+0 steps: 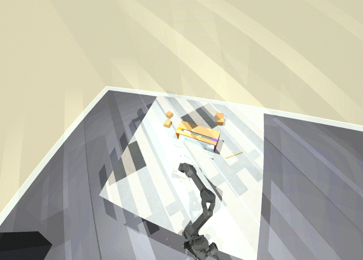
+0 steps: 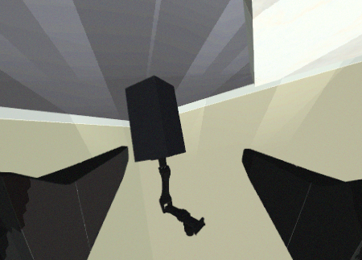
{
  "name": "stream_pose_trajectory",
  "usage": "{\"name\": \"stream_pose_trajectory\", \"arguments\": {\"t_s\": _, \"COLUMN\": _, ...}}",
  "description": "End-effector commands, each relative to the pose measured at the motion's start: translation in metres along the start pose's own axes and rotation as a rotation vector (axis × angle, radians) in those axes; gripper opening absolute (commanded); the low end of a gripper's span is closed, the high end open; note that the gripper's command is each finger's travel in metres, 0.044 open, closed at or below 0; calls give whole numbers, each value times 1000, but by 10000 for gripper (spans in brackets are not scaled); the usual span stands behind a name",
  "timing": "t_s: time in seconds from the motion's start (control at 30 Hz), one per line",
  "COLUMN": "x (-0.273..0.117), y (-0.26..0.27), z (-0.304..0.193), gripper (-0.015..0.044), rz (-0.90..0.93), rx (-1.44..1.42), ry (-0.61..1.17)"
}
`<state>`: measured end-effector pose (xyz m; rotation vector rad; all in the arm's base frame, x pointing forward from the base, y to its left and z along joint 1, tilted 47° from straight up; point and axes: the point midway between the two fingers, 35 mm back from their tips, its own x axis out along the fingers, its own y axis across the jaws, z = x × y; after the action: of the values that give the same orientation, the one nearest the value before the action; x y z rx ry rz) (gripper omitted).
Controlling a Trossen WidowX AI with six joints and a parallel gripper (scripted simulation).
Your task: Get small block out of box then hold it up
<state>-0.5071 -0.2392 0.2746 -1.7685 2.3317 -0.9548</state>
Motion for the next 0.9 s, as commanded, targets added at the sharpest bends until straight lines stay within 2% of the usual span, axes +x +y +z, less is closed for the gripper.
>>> {"name": "stream_pose_trajectory", "arguments": {"t_s": 0.0, "x": 1, "y": -1, "z": 0, "gripper": 400, "rz": 0, "rx": 2, "ry": 0}}
{"name": "stream_pose_trajectory", "arguments": {"t_s": 0.33, "x": 47, "y": -55, "z": 7, "gripper": 400, "rz": -45, "rx": 214, "ry": -13}}
{"name": "stream_pose_trajectory", "arguments": {"t_s": 0.6, "x": 96, "y": -140, "z": 20, "gripper": 400, "rz": -96, "rx": 512, "ry": -50}}
{"name": "stream_pose_trajectory", "arguments": {"t_s": 0.87, "x": 125, "y": -231, "z": 34, "gripper": 400, "rz": -132, "rx": 813, "ry": -105}}
